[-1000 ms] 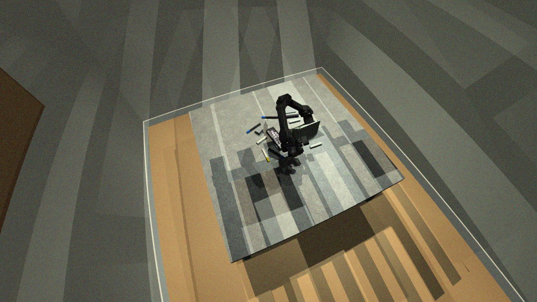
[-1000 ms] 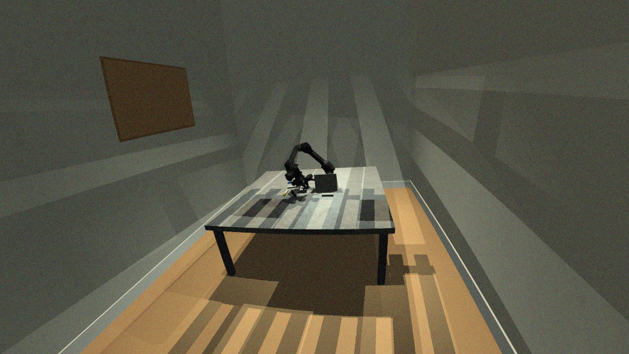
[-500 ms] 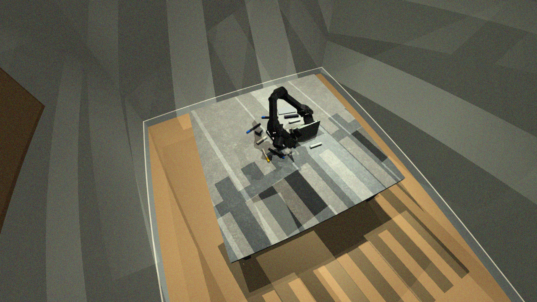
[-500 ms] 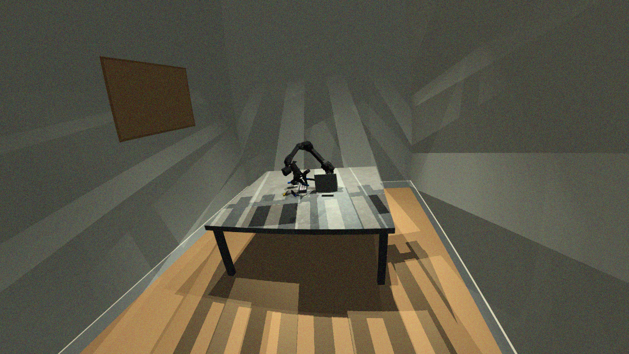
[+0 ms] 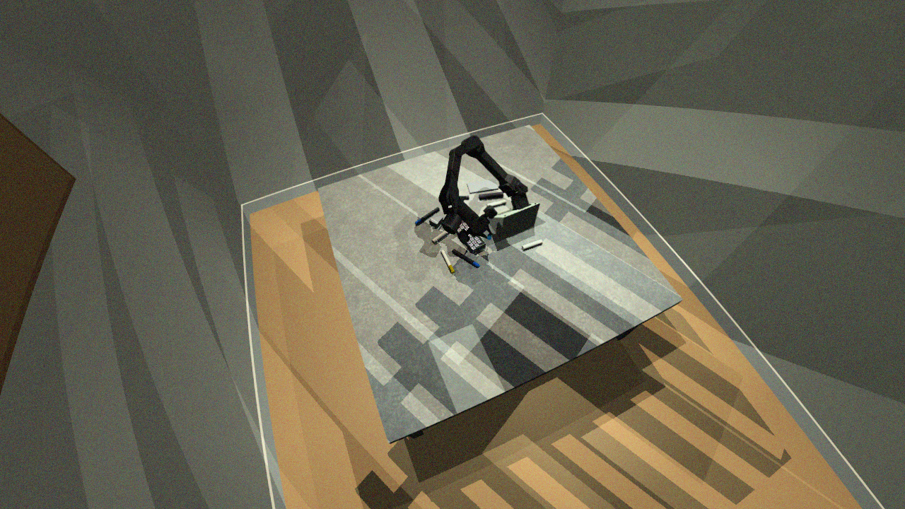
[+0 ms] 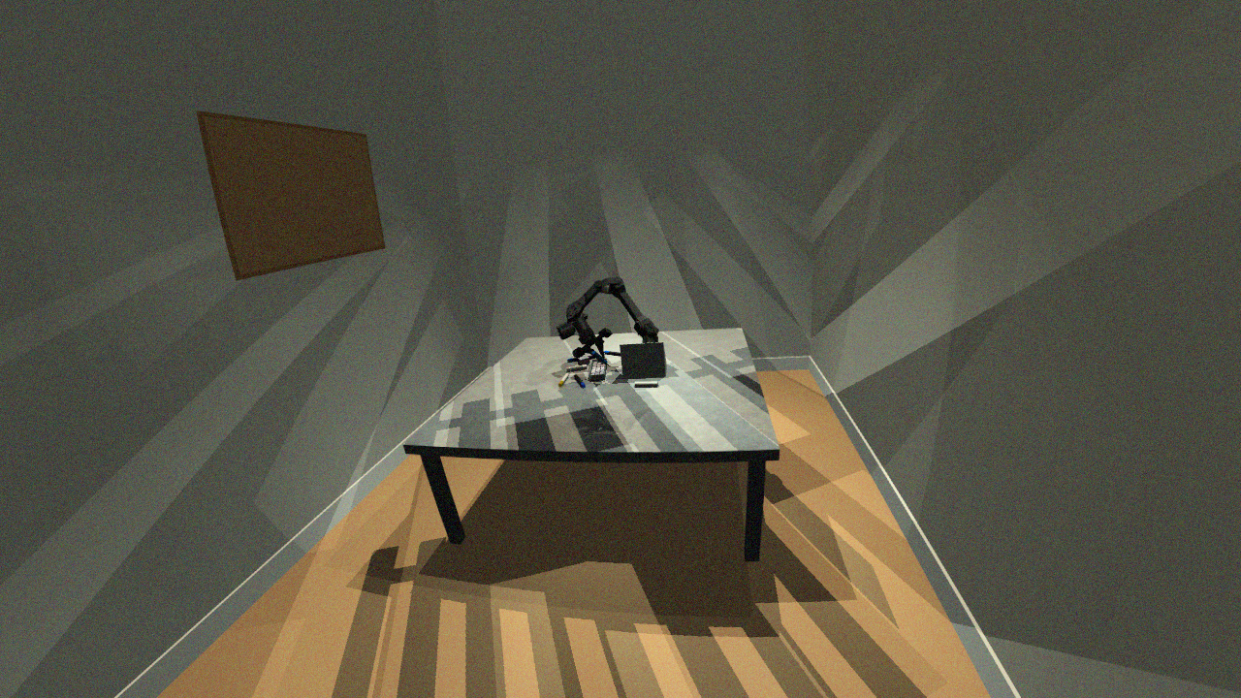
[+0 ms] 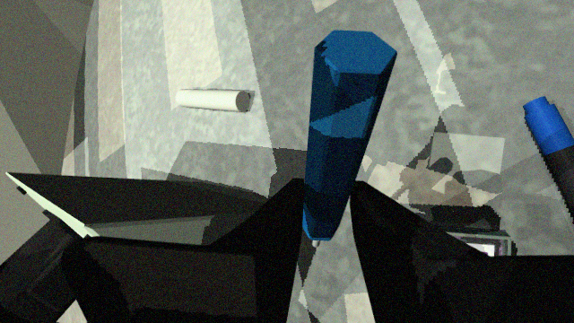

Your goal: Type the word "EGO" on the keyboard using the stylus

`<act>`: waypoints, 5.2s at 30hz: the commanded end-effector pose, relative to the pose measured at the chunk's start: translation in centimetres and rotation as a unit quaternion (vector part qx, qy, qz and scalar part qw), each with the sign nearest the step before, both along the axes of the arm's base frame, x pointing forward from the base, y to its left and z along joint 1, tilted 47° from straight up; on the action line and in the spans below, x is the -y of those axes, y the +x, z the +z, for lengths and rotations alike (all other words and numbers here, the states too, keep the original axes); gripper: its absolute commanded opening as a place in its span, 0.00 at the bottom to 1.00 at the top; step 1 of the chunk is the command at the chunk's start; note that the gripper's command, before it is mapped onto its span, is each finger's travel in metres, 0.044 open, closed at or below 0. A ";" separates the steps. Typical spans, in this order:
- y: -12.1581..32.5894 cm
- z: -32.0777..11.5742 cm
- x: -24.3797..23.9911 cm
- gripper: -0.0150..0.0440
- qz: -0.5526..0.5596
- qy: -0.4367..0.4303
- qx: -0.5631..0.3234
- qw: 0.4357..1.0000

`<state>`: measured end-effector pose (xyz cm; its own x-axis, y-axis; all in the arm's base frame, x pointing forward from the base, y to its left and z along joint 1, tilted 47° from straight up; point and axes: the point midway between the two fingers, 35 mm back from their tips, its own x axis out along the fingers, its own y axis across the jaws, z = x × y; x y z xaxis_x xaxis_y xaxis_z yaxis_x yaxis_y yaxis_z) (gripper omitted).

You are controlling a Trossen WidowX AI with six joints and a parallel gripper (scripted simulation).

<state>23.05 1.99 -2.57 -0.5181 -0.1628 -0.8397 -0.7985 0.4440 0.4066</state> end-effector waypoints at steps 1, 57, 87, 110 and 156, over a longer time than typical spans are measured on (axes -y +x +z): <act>-0.2 0.8 0.6 0.25 0.006 0.045 0.015 0.999; -0.4 4.6 7.3 0.25 0.125 0.244 0.246 0.930; -0.6 4.2 7.6 0.39 0.125 0.244 0.246 0.930; -0.7 3.6 8.2 0.39 0.125 0.244 0.245 0.930; -0.6 5.6 5.9 0.39 0.128 0.244 0.243 0.930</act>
